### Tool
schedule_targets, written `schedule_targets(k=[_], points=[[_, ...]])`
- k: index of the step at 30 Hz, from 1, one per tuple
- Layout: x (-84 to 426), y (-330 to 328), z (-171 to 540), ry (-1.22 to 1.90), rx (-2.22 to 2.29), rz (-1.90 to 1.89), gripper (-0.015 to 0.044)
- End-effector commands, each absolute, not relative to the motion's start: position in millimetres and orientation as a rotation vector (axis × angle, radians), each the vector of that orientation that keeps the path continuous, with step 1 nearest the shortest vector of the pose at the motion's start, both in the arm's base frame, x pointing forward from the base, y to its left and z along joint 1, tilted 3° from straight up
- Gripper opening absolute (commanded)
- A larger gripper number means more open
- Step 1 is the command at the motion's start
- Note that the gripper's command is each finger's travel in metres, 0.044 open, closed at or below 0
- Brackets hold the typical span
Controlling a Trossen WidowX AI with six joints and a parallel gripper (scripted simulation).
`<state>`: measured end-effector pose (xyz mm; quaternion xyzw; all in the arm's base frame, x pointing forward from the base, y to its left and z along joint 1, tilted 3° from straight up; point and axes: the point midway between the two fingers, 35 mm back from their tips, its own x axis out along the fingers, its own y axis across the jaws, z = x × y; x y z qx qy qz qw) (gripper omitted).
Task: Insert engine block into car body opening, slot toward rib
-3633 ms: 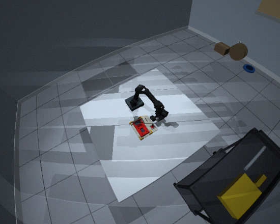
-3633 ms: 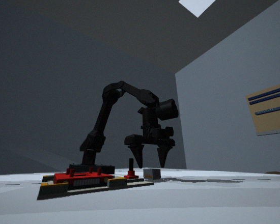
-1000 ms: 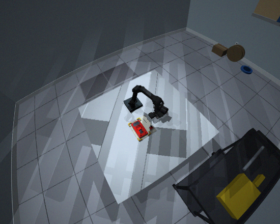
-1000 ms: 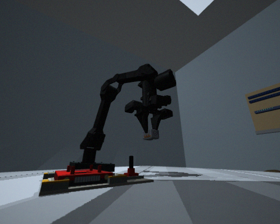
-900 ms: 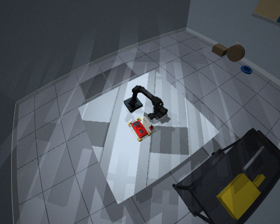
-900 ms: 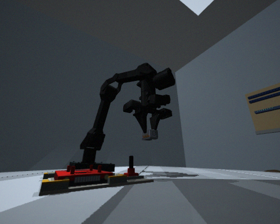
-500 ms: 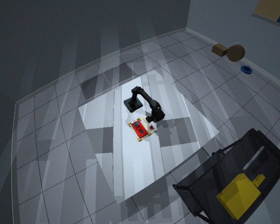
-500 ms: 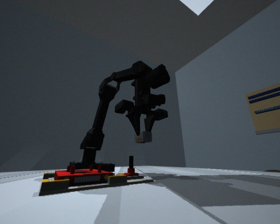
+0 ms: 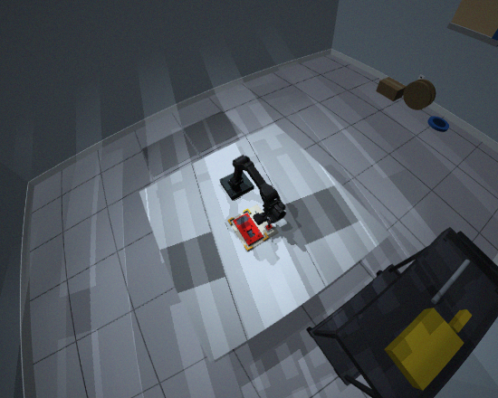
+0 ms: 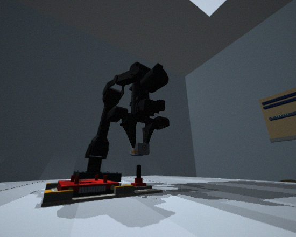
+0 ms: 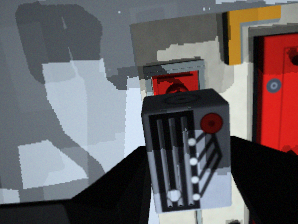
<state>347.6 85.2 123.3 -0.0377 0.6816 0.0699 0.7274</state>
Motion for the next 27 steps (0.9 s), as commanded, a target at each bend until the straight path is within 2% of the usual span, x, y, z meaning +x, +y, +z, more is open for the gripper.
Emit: schedule_targets(k=[1, 27], points=[[349.2, 73.8, 116.7, 1.509, -0.082, 0.160, 0.0000], [355.7, -2.6, 88.1, 1.511, -0.066, 0.141, 0.0000]])
